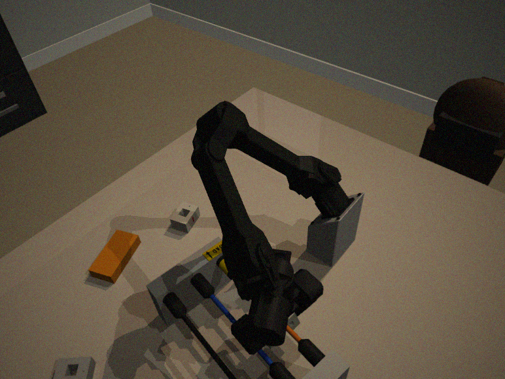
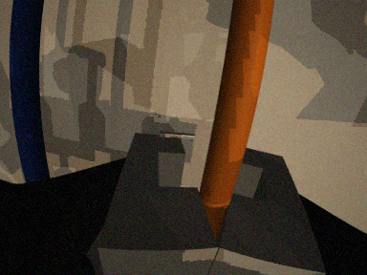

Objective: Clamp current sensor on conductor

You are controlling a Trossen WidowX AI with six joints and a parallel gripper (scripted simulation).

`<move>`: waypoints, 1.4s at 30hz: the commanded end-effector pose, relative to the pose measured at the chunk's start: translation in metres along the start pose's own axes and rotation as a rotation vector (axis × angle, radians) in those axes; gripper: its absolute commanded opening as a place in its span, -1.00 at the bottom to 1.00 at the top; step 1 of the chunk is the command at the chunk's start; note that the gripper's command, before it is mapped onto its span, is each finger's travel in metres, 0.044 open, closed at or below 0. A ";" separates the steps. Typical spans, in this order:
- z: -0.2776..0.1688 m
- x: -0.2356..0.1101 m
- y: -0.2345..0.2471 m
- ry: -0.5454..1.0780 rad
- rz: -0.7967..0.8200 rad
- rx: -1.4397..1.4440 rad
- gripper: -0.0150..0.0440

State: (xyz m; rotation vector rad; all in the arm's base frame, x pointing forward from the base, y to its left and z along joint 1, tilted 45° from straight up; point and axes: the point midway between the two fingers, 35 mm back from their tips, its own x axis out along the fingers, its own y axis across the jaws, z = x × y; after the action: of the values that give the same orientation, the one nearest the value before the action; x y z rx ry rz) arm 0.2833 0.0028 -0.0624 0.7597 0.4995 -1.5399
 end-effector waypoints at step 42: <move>0.000 -0.001 0.000 0.001 0.002 0.001 -0.49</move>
State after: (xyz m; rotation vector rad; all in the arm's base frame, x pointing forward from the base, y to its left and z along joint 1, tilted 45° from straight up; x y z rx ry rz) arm 0.2834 0.0029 -0.0623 0.7598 0.4996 -1.5396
